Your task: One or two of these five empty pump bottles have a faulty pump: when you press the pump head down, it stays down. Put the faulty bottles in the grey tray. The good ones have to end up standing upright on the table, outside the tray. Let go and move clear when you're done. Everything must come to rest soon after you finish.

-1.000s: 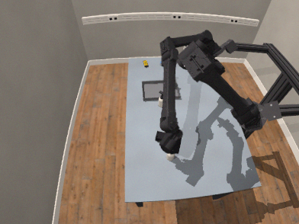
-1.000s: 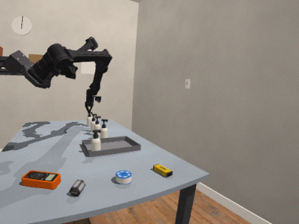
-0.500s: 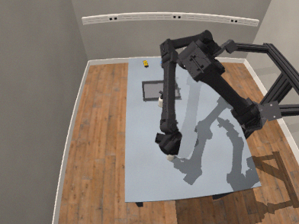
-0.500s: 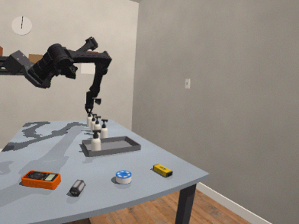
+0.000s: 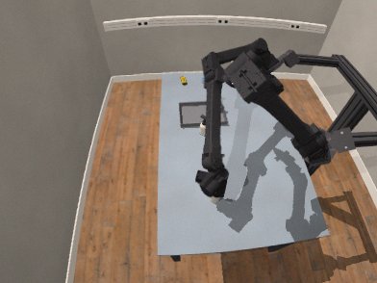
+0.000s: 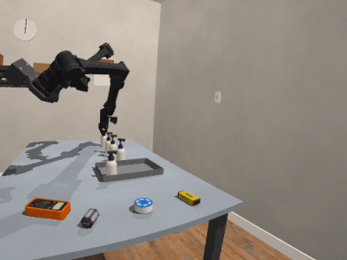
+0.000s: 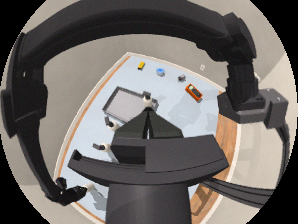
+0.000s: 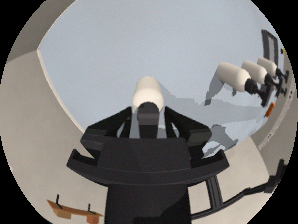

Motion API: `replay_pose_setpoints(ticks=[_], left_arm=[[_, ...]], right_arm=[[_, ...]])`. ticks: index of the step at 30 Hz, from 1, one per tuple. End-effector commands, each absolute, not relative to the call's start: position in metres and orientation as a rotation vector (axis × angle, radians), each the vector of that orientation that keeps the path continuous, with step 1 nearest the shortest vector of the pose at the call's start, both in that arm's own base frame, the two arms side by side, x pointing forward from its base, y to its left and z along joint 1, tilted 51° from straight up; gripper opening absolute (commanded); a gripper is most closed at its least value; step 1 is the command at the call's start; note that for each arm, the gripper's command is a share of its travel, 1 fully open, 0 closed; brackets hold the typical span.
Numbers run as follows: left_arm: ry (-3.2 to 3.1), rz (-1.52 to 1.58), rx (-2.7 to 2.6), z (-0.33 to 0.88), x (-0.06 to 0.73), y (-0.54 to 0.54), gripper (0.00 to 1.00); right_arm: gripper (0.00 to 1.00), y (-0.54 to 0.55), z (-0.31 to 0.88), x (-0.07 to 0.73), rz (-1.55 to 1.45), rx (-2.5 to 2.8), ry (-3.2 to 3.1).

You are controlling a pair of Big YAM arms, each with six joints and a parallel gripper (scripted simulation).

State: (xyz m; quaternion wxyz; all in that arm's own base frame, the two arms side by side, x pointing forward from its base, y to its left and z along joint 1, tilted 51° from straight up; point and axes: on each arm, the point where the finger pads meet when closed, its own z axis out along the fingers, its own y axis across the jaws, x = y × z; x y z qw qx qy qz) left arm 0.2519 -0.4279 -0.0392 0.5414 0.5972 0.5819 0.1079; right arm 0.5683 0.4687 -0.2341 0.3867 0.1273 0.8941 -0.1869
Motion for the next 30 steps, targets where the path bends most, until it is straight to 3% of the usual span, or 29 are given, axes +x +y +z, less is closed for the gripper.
replay_pose_setpoints(ticks=[1, 23, 25, 27, 29, 30], left_arm=[[1.378, 0.254, 1.4, -0.035, 0.256, -0.43, 0.0], [1.378, 0.254, 1.4, -0.035, 0.256, -0.43, 0.0], [1.378, 0.254, 1.4, -0.035, 0.256, -0.43, 0.0], [1.378, 0.254, 1.4, -0.035, 0.256, -0.43, 0.0], [1.378, 0.254, 1.4, -0.035, 0.256, -0.43, 0.0], [1.378, 0.254, 1.4, -0.035, 0.256, -0.43, 0.0]], right_arm=[[0.47, 0.476, -0.235, 0.574, -0.463, 0.314, 2.276], [0.21, 0.481, -0.225, 0.564, -0.439, 0.316, 2.269], [0.0, 0.478, -0.227, 0.568, -0.449, 0.321, 2.27], [0.0, 0.482, -0.227, 0.562, -0.44, 0.312, 2.27], [0.22, 0.49, -0.221, 0.556, -0.431, 0.307, 2.269], [0.22, 0.494, -0.215, 0.551, -0.432, 0.302, 2.27]])
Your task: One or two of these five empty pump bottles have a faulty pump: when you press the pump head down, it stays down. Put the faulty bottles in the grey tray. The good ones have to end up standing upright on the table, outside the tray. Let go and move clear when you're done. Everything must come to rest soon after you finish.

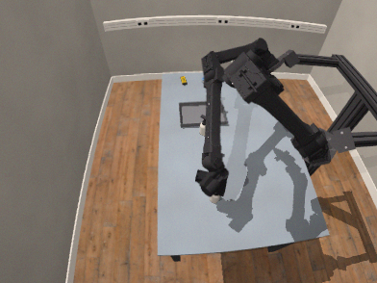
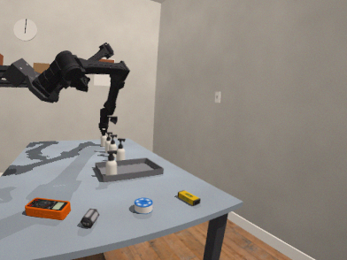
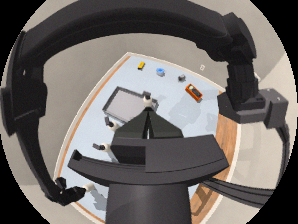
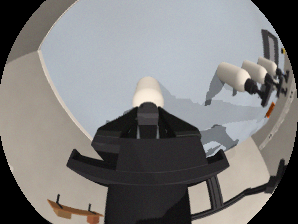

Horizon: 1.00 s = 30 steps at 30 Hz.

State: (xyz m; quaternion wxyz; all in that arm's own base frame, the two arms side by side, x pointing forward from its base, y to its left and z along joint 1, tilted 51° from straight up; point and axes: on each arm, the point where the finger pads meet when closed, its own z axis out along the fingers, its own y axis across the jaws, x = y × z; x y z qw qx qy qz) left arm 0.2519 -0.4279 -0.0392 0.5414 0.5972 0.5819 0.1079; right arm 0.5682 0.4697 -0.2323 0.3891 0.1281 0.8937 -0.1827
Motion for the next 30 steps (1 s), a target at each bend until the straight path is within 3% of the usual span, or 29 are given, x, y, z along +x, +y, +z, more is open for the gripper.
replay_pose_setpoints(ticks=[1, 13, 21, 30], left_arm=[[1.378, 0.254, 1.4, -0.035, 0.256, -0.43, 0.0], [1.378, 0.254, 1.4, -0.035, 0.256, -0.43, 0.0], [1.349, 0.26, 1.339, -0.03, 0.299, -0.431, 0.0], [1.249, 0.193, 1.217, -0.015, 0.383, -0.423, 0.0]], right_arm=[[0.22, 0.496, -0.211, 0.547, -0.433, 0.302, 2.269], [0.22, 0.522, -0.171, 0.515, -0.416, 0.297, 2.264], [0.22, 0.458, -0.127, 0.571, -0.48, 0.253, 2.316], [0.22, 0.327, 0.006, 0.627, -0.429, 0.202, 2.384]])
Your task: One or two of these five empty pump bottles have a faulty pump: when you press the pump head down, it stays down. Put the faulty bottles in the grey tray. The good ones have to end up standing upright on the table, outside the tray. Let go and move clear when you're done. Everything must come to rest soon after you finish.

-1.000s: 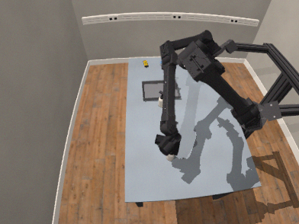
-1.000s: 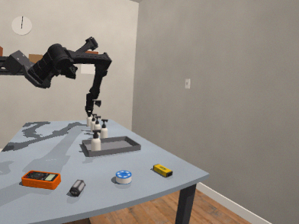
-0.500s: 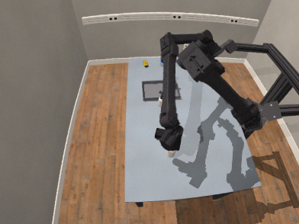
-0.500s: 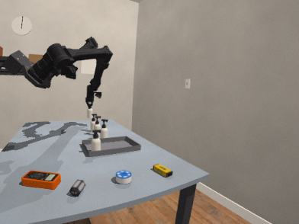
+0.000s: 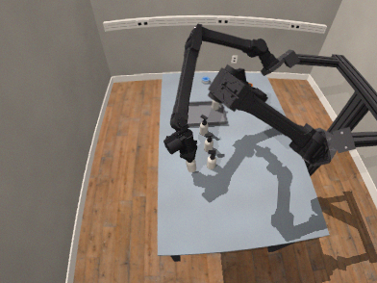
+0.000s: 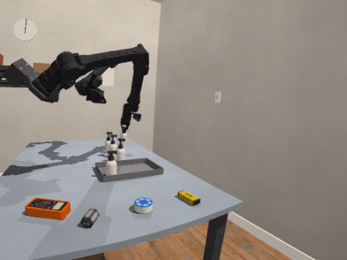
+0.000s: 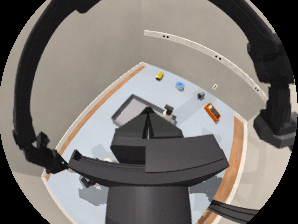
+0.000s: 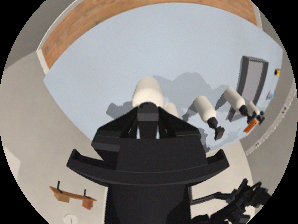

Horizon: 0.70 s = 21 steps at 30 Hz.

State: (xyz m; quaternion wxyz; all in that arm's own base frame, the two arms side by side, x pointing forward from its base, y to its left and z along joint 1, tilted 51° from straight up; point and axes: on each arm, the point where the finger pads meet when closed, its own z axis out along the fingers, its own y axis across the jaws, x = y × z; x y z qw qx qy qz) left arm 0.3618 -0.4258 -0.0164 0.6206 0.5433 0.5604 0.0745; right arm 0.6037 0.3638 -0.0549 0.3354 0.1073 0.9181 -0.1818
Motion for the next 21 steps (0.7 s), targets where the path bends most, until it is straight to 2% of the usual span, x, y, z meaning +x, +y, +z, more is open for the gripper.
replay_pose_setpoints(ticks=[1, 6, 8, 13, 16, 21], left_arm=[[1.238, 0.189, 1.208, -0.013, 0.389, -0.422, 0.0], [1.192, 0.175, 1.172, -0.007, 0.415, -0.413, 0.0], [1.192, 0.175, 1.172, -0.007, 0.415, -0.413, 0.0], [1.17, 0.166, 1.16, -0.007, 0.427, -0.404, 0.0], [1.165, 0.165, 1.157, -0.007, 0.43, -0.403, 0.0], [1.155, 0.149, 1.165, -0.006, 0.422, -0.411, 0.0]], right_arm=[[0.22, 0.308, 0.022, 0.63, -0.418, 0.199, 2.387], [0.22, 0.197, 0.101, 0.624, -0.363, 0.186, 2.374], [0.22, 0.197, 0.101, 0.624, -0.363, 0.186, 2.374], [0.22, 0.07, 0.167, 0.586, -0.354, 0.195, 2.307], [0.22, 0.001, 0.181, 0.555, -0.408, 0.223, 2.28], [0.22, -0.052, 0.184, 0.524, -0.469, 0.271, 2.266]])
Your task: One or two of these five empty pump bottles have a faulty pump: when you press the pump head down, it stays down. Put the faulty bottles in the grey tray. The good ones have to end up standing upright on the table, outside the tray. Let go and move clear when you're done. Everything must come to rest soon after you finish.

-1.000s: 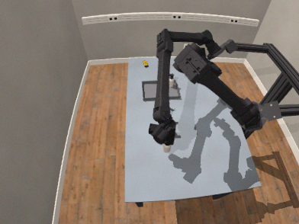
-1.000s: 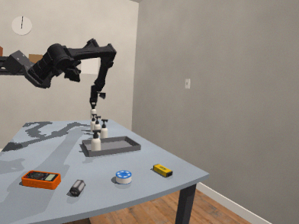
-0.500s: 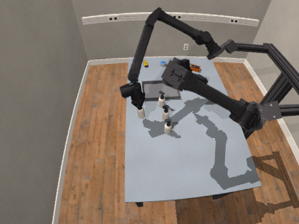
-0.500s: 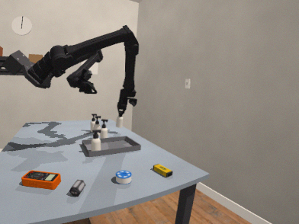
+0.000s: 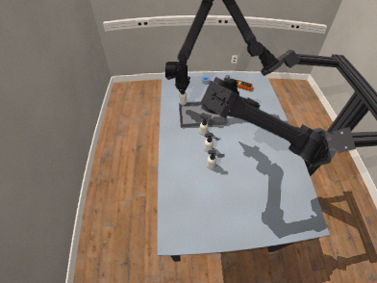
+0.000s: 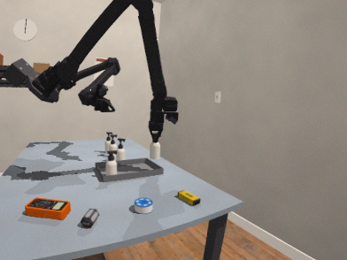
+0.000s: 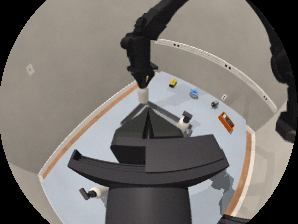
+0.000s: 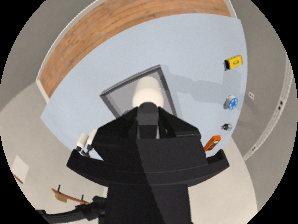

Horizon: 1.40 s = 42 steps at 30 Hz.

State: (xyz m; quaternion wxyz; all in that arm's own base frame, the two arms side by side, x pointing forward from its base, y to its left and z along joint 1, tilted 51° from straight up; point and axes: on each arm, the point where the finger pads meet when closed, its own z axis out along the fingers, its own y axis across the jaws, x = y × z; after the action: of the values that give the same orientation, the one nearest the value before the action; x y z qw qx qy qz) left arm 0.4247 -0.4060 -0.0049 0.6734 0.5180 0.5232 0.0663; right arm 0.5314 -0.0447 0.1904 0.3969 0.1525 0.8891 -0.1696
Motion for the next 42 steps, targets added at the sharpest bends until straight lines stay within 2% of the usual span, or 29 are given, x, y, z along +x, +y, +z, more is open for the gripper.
replay_pose_setpoints(ticks=[1, 42], left_arm=[[1.155, 0.149, 1.165, -0.006, 0.422, -0.411, 0.0], [1.161, 0.143, 1.16, -0.001, 0.423, -0.411, 0.0]], right_arm=[[0.22, -0.057, 0.174, 0.522, -0.479, 0.274, 2.283], [0.22, -0.073, 0.165, 0.536, -0.485, 0.299, 2.282]])
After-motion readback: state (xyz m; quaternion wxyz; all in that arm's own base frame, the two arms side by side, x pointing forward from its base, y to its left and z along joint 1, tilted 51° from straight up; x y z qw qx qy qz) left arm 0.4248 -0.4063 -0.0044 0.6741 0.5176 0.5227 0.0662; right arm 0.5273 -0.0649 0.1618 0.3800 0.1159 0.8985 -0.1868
